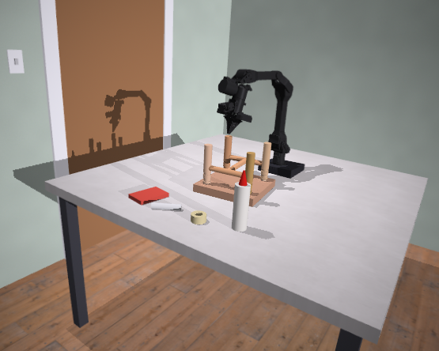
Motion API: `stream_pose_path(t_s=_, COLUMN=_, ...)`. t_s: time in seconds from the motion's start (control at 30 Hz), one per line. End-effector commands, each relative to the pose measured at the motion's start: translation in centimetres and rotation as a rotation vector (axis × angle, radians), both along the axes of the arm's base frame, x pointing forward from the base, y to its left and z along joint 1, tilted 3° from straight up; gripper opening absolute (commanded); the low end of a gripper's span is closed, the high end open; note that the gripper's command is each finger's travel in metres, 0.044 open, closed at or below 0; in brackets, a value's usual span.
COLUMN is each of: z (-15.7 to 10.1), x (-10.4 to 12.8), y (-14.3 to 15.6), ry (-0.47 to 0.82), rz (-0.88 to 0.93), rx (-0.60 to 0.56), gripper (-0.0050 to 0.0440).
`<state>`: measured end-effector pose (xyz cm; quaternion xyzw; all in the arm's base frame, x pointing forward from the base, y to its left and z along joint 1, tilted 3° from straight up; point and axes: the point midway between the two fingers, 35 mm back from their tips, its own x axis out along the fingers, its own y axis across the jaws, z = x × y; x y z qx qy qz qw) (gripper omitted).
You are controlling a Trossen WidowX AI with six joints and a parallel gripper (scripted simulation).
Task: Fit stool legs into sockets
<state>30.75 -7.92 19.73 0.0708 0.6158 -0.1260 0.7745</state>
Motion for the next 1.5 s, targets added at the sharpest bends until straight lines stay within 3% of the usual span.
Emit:
stream_pose_path(t_s=0.0, z=-0.7, x=-0.2, y=0.0, ry=0.003, rz=0.006, rx=0.001, gripper=0.0)
stream_pose_path(t_s=1.47, z=-3.2, x=-0.3, y=-0.1, ry=0.003, rz=0.006, rx=0.001, gripper=0.0)
